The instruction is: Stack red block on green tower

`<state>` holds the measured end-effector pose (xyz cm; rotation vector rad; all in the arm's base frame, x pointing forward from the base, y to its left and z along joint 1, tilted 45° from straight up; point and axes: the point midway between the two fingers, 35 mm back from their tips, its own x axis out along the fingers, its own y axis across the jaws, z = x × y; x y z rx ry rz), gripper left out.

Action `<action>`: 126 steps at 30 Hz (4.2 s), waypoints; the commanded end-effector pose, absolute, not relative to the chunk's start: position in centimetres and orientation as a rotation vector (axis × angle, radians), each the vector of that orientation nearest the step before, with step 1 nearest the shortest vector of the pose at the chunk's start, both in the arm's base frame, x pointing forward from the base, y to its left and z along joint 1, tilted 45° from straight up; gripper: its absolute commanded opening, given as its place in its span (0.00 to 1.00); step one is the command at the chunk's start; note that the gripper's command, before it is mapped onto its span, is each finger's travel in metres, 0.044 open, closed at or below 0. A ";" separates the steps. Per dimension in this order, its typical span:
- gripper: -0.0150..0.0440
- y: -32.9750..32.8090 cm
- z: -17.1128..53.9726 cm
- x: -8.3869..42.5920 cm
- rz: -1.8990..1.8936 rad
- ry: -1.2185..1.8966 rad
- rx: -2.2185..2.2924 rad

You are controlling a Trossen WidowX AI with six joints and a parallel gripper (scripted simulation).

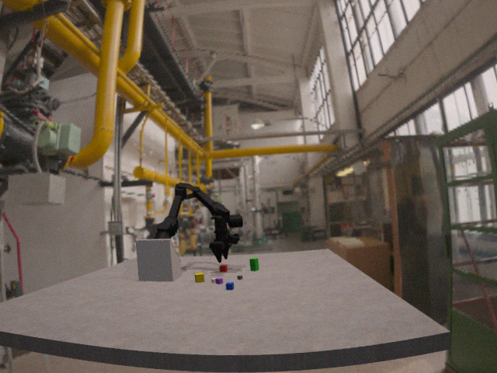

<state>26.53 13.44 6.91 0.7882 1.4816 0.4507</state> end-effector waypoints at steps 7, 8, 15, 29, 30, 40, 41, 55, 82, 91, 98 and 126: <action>1.00 14.3 6.1 26.6 0.446 1.478 0.789; 1.00 14.4 6.0 26.6 0.446 1.478 0.789; 1.00 15.2 5.2 26.7 0.446 1.478 0.789; 1.00 16.7 3.8 26.8 0.447 1.478 0.791; 1.00 16.7 3.8 26.8 0.447 1.478 0.791; 1.00 16.7 3.8 26.8 0.447 1.478 0.791; 1.00 16.7 3.8 26.8 0.447 1.478 0.791; 0.47 16.7 3.8 26.8 0.447 1.478 0.791; 0.25 11.6 8.9 26.2 0.444 1.478 0.788; 0.25 9.1 11.4 26.0 0.443 1.478 0.786; 0.25 8.3 12.1 25.9 0.443 1.478 0.787; 0.25 7.2 13.1 34.5 0.444 1.474 0.784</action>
